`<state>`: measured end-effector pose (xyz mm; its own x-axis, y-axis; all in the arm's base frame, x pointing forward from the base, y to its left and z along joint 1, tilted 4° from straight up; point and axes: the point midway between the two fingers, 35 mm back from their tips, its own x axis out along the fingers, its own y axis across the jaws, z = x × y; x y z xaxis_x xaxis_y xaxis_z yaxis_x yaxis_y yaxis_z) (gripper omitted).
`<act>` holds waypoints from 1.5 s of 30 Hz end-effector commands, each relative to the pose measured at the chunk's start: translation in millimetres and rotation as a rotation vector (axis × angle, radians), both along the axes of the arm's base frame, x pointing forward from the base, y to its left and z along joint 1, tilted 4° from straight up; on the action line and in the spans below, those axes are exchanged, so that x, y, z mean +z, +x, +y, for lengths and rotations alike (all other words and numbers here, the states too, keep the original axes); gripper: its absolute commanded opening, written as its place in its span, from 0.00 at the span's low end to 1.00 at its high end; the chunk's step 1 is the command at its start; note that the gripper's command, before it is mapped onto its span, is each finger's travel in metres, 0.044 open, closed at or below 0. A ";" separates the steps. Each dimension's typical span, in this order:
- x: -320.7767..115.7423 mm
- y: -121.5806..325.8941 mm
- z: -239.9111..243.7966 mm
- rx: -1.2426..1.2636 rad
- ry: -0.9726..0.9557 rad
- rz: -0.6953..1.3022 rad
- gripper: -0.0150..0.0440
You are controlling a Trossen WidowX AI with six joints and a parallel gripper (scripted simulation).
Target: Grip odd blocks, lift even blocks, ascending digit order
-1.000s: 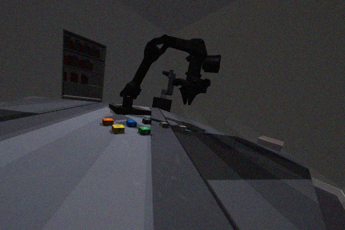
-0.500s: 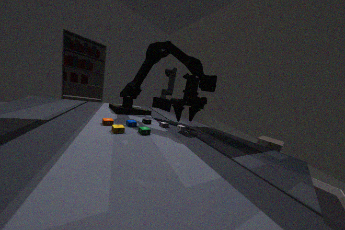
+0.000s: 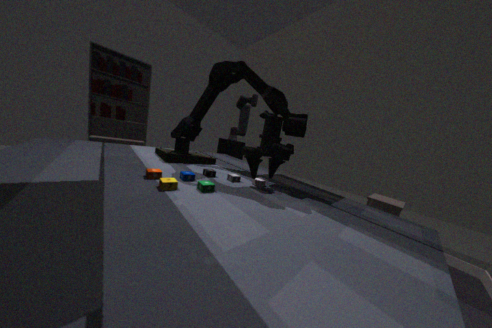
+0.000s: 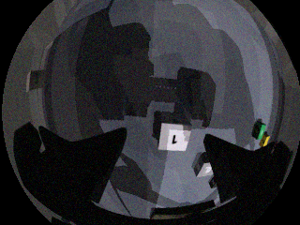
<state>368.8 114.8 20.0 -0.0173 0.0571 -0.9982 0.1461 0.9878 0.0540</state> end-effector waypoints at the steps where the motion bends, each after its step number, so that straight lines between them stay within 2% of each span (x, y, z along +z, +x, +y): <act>1: -10.5 -2.6 0.7 -0.003 0.001 0.013 0.93; 6: -15.9 -3.0 0.9 -0.004 0.001 0.013 0.93; 17: -15.9 -3.0 0.9 -0.004 0.001 0.013 0.46; 32: -15.9 -3.0 0.9 -0.004 0.001 0.013 0.46; 42: -15.9 -3.0 0.9 -0.004 0.001 0.013 0.90; 45: -15.9 -3.0 0.9 -0.004 0.001 0.013 0.93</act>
<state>365.9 114.9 4.9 -0.0292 0.0545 -0.9981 0.1470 0.9879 0.0496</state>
